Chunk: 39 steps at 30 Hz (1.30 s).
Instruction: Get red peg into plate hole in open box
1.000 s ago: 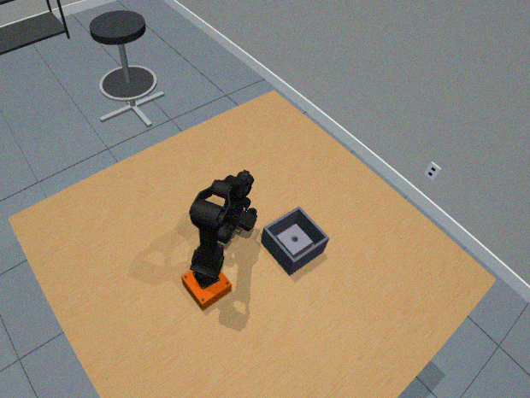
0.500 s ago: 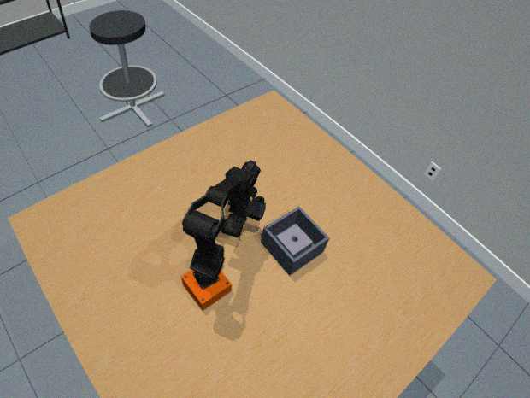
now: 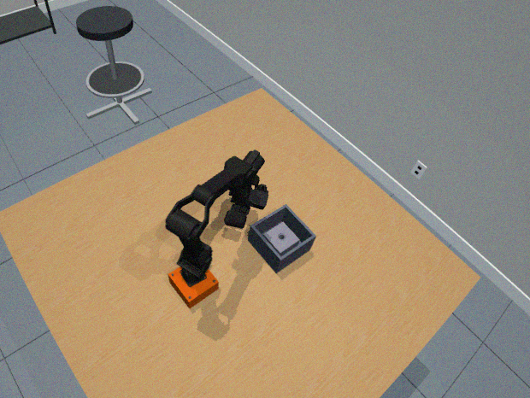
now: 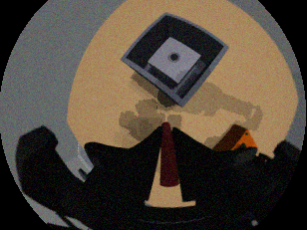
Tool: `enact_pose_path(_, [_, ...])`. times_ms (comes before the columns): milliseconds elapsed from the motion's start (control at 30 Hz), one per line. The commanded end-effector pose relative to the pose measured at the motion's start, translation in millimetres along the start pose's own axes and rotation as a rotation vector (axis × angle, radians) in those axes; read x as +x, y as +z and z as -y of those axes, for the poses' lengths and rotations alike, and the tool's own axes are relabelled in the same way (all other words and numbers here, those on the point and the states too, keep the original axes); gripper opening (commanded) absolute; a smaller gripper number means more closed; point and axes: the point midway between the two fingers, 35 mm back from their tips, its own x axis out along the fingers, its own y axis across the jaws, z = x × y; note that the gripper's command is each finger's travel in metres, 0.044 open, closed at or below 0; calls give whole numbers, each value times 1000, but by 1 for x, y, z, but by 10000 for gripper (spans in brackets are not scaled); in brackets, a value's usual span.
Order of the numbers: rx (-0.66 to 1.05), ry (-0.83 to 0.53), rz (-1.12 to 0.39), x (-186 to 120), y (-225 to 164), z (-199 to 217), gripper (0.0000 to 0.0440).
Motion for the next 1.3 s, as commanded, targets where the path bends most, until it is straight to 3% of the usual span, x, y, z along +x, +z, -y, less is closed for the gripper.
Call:
enact_pose_path(0, [10, -3, 22, -3, 18, -1, 0])
enact_pose_path(800, [150, -3, 80, 21, 106, 3, 2])
enact_pose_path(1267, [201, -21, 45, 49, 132, 9, 12])
